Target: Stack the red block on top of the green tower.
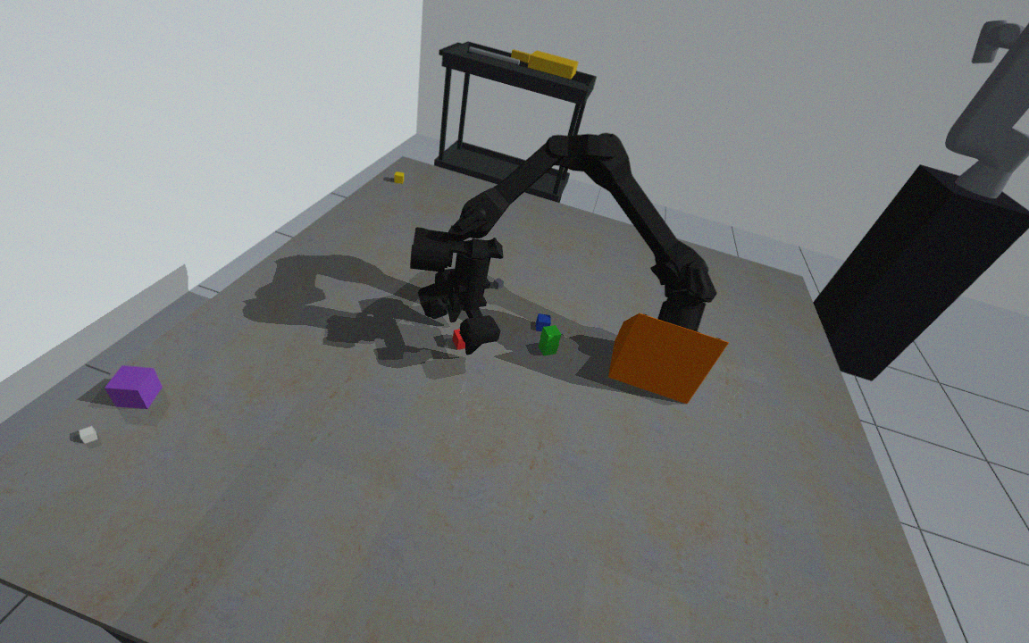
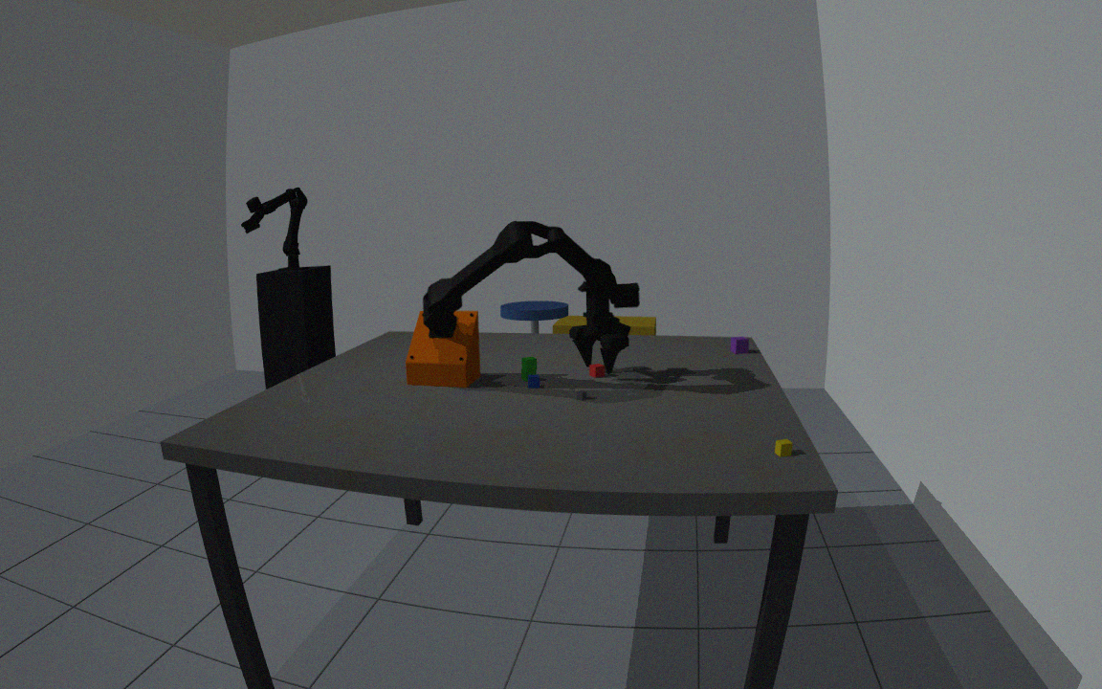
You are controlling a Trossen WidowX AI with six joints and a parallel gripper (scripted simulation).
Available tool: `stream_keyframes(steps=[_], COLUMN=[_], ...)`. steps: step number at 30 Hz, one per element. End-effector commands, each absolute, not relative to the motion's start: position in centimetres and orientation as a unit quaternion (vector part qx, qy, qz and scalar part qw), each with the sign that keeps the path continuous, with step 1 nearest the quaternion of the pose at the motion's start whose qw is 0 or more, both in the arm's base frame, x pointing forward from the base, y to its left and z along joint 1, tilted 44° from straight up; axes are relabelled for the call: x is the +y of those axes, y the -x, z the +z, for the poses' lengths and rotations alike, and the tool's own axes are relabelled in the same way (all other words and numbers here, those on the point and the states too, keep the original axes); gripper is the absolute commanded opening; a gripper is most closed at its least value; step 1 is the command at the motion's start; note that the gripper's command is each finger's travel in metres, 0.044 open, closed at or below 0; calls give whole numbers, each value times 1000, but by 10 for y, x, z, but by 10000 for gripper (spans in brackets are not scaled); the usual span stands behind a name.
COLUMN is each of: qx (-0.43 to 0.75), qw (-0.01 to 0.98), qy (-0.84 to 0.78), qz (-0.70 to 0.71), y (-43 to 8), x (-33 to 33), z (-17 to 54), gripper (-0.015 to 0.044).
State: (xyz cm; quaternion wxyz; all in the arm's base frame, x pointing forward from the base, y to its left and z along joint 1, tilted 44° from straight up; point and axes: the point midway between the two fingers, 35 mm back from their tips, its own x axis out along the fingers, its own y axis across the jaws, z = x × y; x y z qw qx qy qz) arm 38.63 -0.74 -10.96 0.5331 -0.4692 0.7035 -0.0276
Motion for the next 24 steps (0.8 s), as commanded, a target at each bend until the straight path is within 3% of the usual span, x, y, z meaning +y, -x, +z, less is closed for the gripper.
stream_keyframes(steps=[1, 18, 24], qx=[707, 707, 707], qw=[526, 526, 526], qy=[472, 472, 472], qz=[-25, -25, -25], y=[-382, -382, -382], x=[-13, -13, -13], z=[-117, -116, -116], gripper=[440, 440, 282])
